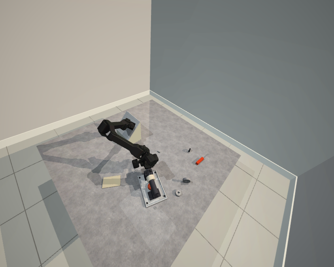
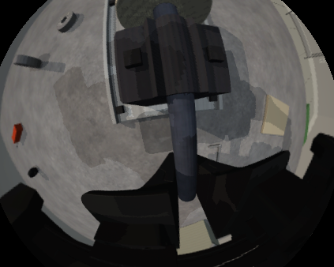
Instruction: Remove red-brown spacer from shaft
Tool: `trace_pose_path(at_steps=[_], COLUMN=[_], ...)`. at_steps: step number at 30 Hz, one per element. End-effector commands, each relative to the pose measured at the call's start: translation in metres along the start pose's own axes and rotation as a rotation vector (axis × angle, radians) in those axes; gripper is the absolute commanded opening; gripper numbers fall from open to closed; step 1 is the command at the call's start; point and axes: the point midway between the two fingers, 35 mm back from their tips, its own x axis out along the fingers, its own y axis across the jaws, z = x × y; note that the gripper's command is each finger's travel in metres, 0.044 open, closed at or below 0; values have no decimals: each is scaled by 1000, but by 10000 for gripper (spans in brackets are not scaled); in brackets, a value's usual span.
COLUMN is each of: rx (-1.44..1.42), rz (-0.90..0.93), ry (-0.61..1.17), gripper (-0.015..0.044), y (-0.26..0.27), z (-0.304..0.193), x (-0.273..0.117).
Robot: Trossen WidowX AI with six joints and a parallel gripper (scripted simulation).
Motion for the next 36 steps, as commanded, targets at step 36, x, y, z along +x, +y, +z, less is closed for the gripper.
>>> trace_pose_path(at_steps=[36], rx=[4], rz=[2], ry=[-8], gripper=[0], y=[0], z=[17], x=[-1])
